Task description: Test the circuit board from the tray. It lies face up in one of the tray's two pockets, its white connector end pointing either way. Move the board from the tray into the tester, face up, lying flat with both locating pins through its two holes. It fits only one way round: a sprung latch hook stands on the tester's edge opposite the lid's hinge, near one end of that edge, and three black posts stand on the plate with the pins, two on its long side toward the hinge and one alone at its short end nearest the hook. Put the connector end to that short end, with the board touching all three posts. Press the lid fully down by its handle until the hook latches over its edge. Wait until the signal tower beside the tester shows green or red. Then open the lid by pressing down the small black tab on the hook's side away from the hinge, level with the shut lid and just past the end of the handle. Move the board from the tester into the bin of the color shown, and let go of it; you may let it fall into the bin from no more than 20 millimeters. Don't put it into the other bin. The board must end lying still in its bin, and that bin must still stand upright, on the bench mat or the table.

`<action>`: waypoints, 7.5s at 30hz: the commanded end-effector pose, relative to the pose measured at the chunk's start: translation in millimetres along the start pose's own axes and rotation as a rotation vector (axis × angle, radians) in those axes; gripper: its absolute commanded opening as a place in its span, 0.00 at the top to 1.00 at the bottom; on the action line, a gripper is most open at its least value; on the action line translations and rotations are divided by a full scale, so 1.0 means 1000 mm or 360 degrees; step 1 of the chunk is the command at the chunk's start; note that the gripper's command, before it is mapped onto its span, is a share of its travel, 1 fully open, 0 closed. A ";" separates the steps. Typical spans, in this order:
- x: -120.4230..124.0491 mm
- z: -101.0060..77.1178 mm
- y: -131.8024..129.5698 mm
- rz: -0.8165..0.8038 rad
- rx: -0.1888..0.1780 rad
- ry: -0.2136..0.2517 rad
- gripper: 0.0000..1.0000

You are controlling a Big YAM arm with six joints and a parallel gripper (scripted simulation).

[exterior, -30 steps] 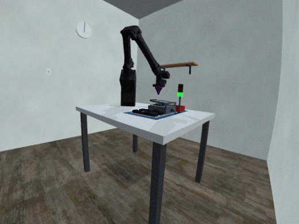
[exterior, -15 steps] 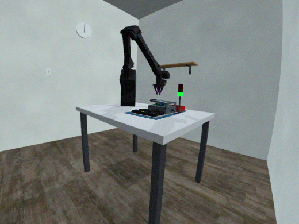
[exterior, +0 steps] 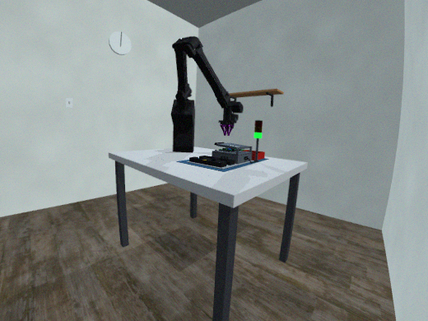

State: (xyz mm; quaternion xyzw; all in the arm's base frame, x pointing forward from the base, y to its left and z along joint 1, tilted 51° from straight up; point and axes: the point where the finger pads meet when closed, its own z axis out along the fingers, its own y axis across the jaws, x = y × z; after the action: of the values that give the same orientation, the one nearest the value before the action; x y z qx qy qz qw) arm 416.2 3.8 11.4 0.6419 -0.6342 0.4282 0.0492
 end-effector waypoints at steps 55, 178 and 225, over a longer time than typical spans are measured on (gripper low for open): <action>0.062 0.018 0.009 0.0010 0.0000 0.0002 0.74; 0.065 0.064 0.011 0.0014 0.0001 0.0006 1.00; 0.061 0.056 0.008 0.0016 0.0017 -0.0005 1.00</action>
State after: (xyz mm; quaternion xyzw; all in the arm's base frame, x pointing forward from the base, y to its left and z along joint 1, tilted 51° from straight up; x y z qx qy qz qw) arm 427.5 -83.9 2.3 0.6409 -0.6356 0.4276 0.0487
